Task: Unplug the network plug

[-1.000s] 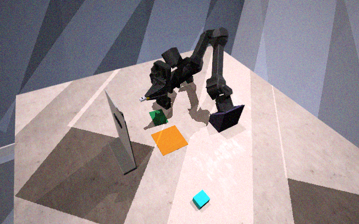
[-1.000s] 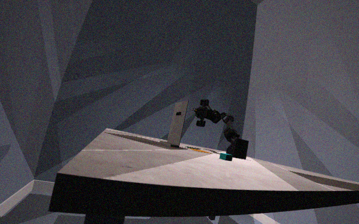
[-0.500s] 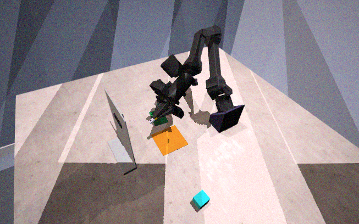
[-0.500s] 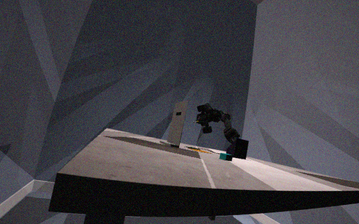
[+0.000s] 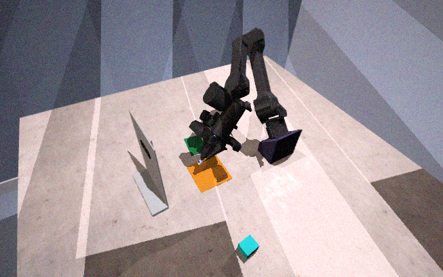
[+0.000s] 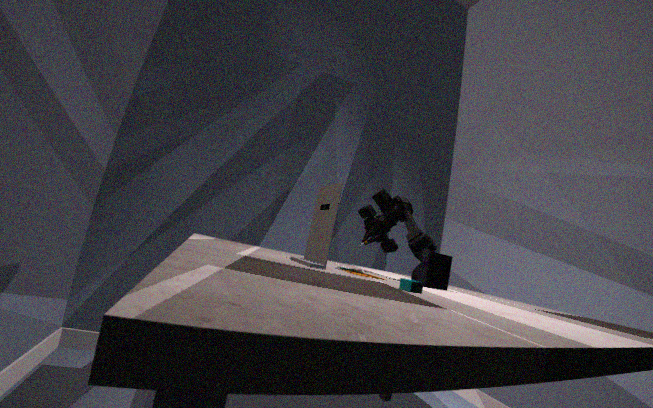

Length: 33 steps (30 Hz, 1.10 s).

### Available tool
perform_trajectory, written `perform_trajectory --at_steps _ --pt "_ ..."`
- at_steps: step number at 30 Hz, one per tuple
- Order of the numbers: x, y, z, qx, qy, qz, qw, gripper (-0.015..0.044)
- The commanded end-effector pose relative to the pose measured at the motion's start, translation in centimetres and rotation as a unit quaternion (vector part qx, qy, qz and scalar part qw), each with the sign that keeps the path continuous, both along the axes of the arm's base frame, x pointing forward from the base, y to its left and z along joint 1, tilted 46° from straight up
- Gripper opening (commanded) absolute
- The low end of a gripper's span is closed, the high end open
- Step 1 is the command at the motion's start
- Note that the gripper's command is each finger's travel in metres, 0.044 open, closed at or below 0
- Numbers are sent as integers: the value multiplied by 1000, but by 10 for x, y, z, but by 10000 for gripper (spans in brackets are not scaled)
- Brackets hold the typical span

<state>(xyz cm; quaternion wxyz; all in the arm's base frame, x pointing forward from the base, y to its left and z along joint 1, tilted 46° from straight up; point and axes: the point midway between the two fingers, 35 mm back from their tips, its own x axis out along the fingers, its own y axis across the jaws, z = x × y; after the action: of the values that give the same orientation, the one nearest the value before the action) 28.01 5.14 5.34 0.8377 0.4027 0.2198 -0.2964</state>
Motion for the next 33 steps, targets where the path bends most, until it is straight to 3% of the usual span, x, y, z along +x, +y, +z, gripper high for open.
perform_trajectory --at_steps 1,9,33 --pt "-7 -9 -6 -27 2 -44 999 0" --pt "-20 -23 -10 -85 -10 -107 991 0" --pt "-16 -35 -26 -85 -8 -110 990 0"
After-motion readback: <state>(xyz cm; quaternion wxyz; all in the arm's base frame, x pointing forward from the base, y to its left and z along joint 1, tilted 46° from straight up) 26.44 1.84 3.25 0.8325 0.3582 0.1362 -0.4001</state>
